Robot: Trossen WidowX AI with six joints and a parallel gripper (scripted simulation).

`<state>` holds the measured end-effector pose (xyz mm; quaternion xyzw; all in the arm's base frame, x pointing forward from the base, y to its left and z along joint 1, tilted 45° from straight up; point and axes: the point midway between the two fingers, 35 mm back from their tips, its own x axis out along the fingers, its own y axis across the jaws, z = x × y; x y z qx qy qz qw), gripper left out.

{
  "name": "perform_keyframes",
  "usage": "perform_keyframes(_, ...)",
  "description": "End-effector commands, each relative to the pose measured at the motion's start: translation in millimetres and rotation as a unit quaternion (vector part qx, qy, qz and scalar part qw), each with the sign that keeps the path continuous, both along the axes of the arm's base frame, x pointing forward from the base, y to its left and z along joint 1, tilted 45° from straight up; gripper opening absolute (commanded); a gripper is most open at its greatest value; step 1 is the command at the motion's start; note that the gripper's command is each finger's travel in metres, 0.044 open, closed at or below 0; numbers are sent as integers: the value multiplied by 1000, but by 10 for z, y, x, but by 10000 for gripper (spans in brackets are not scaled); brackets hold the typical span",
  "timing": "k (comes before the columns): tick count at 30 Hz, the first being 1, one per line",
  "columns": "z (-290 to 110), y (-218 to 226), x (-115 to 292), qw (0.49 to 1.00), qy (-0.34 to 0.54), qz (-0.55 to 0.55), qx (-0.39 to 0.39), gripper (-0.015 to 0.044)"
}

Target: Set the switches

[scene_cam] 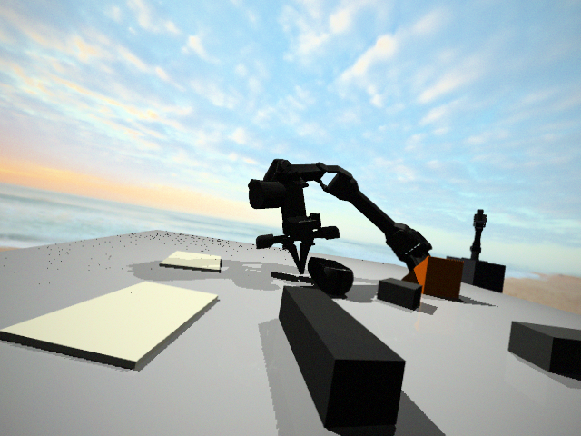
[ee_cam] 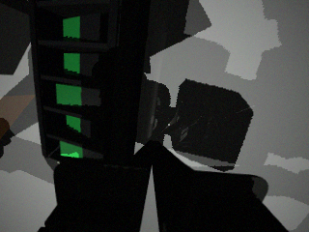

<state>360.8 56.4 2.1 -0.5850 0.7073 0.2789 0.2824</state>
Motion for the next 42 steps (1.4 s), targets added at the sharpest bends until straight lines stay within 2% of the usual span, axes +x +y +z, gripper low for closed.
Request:
perform_keyframes(1,-6,-11,-26,1000,2,2,-2,0)
perform_keyframes(42,-60,-15,-358,1000,3,2,-2,0)
